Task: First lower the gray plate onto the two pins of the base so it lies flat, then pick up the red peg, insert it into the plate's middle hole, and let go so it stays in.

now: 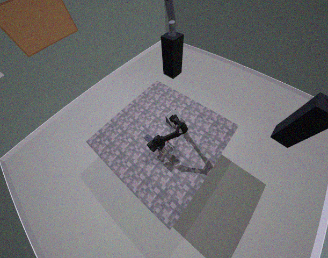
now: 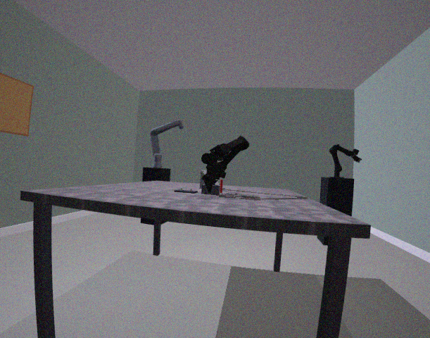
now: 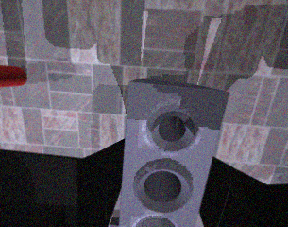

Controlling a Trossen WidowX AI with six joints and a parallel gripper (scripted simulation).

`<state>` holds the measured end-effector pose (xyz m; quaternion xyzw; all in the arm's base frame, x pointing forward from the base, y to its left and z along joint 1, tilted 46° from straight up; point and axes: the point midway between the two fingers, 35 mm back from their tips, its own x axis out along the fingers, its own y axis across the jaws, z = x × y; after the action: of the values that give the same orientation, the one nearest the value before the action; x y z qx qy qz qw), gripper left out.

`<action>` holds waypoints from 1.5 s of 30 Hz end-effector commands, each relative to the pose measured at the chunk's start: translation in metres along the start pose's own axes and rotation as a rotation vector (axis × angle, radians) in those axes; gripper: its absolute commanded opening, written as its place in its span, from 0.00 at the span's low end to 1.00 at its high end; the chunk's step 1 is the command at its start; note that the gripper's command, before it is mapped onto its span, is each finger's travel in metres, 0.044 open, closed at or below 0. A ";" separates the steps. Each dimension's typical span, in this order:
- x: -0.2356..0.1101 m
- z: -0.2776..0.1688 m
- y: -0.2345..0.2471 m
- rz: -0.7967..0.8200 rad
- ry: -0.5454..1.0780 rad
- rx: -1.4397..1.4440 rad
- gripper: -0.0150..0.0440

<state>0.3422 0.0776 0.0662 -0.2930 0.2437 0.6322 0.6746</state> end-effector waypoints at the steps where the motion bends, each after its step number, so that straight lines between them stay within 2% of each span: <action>1: -0.004 0.000 -0.001 0.000 -0.002 0.003 0.25; 41: -0.129 -0.003 -0.001 0.002 0.005 0.005 0.25; 45: -0.134 -0.003 0.000 0.002 0.003 0.005 0.25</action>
<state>0.3325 -0.0140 0.1528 -0.2892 0.2478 0.6329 0.6741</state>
